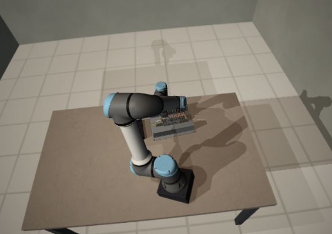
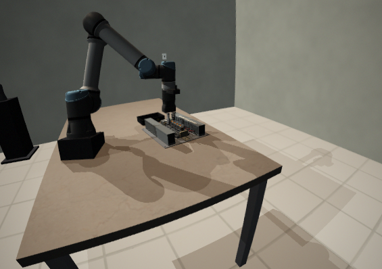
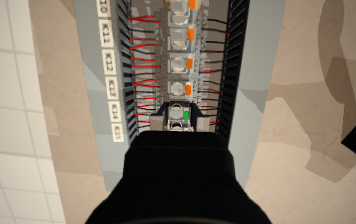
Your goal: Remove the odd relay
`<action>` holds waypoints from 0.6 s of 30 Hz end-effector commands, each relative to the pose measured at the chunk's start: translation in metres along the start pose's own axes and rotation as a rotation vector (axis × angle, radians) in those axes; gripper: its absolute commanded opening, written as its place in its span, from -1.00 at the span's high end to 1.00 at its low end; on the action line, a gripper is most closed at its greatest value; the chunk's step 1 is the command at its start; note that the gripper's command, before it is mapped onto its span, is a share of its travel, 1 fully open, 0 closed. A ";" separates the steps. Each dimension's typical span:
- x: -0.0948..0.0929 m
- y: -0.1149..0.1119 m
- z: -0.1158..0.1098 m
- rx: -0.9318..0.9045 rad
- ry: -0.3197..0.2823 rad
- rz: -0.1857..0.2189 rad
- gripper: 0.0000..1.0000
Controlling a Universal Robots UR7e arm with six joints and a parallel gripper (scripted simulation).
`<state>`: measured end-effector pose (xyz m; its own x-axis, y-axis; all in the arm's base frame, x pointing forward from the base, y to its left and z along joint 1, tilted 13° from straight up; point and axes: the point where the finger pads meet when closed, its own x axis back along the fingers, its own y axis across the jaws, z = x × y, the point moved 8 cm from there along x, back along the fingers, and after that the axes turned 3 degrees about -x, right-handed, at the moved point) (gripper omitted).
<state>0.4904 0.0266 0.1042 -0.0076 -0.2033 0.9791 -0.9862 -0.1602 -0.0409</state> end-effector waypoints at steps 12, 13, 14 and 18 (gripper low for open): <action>-0.001 0.005 0.000 0.000 -0.003 0.052 1.00; -0.001 0.005 0.000 0.000 -0.003 0.052 1.00; -0.001 0.005 0.000 0.000 -0.003 0.052 1.00; -0.001 0.005 0.000 0.000 -0.003 0.052 1.00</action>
<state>0.4857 0.0258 0.1033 -0.0517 -0.2111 0.9761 -0.9852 -0.1492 -0.0844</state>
